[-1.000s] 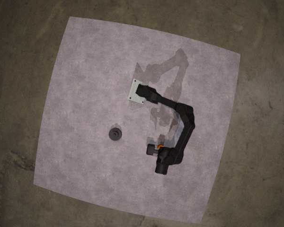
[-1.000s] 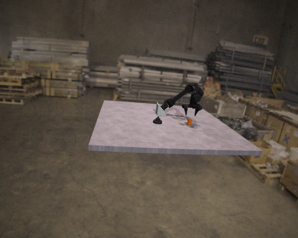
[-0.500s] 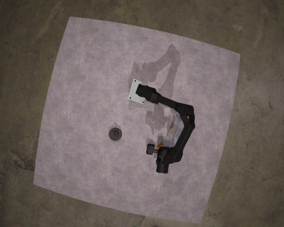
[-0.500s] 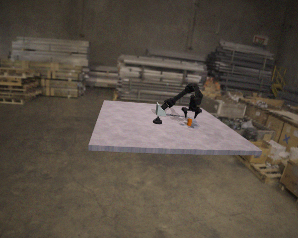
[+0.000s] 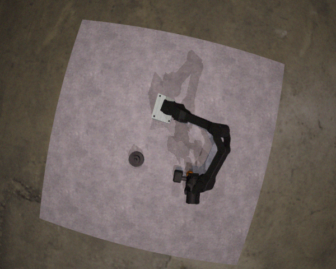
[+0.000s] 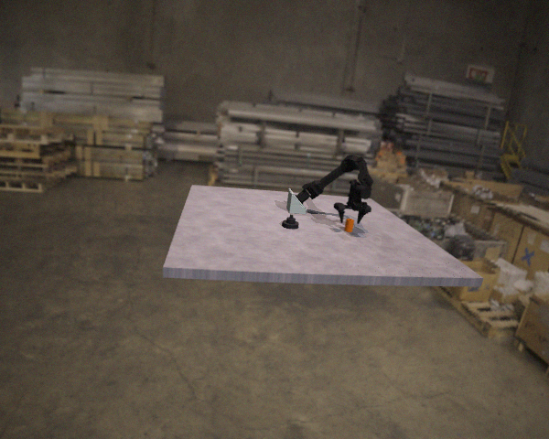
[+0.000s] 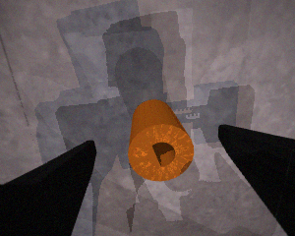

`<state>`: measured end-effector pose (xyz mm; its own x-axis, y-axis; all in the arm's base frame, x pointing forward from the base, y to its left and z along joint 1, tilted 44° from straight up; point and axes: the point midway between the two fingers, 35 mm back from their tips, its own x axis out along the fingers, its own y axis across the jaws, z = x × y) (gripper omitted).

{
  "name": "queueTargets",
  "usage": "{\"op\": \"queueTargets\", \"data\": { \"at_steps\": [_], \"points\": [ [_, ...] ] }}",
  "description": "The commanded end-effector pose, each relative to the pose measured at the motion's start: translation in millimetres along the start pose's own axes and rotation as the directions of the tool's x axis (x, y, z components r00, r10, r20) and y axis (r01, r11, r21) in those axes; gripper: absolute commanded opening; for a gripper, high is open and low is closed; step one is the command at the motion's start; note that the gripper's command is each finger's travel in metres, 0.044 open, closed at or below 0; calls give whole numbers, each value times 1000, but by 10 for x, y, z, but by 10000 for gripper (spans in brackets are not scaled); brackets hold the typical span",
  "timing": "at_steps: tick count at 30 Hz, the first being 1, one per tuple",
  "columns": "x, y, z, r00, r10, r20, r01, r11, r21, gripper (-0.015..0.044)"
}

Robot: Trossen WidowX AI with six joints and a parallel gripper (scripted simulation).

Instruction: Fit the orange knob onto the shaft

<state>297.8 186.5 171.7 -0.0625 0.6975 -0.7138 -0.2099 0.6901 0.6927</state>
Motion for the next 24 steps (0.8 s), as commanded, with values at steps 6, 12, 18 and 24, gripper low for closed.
{"op": "queueTargets", "data": {
  "at_steps": [6,12,18,24],
  "points": [
    [144,-11,-8,1000,-4,-1,4,1000,4,440],
    [241,-8,-14,1000,-3,-1,3,1000,4,440],
    [326,-4,-23,1000,-1,-1,1,1000,4,440],
    [329,-4,-23,1000,-1,-1,1,1000,4,309]
  ]
}}
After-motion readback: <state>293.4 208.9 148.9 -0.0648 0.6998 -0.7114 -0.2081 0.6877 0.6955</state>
